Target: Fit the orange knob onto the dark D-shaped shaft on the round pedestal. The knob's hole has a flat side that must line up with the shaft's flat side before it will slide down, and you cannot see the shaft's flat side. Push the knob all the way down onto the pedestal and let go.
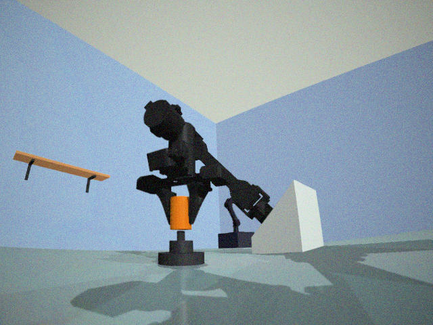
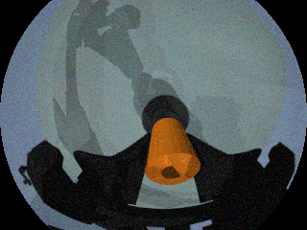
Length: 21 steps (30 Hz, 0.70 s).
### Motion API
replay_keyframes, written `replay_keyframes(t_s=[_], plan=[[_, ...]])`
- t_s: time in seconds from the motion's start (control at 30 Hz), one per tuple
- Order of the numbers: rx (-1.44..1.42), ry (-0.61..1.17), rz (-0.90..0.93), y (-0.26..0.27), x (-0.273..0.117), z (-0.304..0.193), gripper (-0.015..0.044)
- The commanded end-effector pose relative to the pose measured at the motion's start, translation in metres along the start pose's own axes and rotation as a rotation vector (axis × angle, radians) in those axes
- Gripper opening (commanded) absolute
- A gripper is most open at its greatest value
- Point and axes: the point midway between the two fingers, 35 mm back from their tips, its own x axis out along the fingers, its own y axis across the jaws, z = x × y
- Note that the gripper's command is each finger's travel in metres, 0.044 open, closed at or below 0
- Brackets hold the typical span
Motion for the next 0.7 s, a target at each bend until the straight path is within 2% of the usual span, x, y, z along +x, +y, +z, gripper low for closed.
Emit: replay_keyframes(t_s=[0.0,0.13,0.67], plan=[[-0.071,-0.001,-0.004,-0.0002,-0.0009,0.0006,0.0000],[-0.192,0.000,-0.004,0.0006,0.0011,-0.0002,0.0000],[-0.194,0.000,-0.004,-0.0005,0.0032,0.0000,0.0000]])
